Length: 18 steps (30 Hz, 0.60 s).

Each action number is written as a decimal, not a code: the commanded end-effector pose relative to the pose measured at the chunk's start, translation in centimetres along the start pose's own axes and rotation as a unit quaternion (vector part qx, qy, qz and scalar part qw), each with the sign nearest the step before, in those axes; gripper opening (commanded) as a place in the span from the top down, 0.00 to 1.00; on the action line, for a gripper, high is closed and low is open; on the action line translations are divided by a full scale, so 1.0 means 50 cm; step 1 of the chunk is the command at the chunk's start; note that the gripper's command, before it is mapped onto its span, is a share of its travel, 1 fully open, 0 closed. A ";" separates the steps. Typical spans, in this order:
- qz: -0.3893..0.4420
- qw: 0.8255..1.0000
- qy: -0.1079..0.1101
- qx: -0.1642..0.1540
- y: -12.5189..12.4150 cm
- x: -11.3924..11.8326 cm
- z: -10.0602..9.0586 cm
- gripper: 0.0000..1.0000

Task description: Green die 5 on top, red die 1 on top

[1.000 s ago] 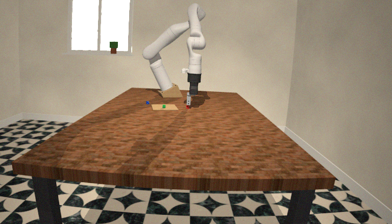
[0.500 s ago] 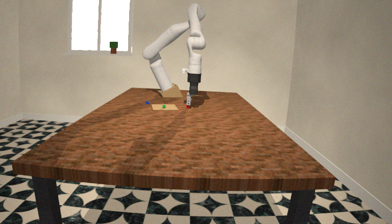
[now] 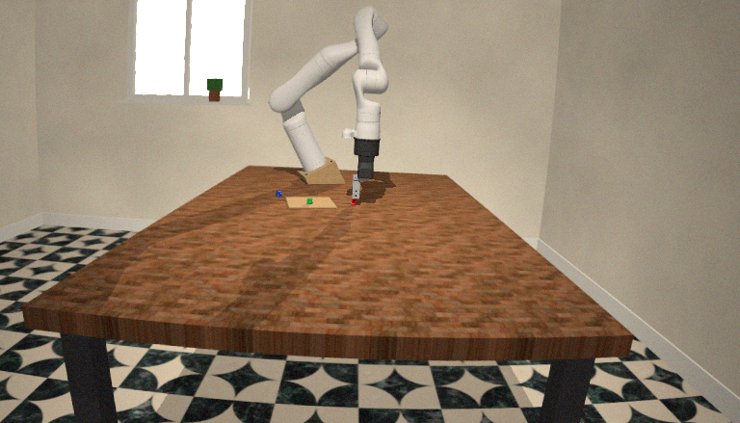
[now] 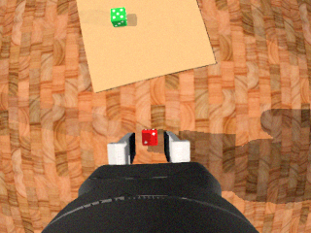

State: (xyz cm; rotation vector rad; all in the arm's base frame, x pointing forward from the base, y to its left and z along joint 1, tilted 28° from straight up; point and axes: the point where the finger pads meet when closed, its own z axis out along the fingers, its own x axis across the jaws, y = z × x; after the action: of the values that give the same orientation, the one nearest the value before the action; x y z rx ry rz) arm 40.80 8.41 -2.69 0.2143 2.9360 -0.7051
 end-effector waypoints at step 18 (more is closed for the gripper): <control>0.000 1.000 -0.001 -0.001 0.001 -0.001 0.014 0.36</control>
State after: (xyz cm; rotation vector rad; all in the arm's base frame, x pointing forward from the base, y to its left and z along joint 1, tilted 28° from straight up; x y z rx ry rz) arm 40.89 8.30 -3.17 0.2111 2.9354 -0.7009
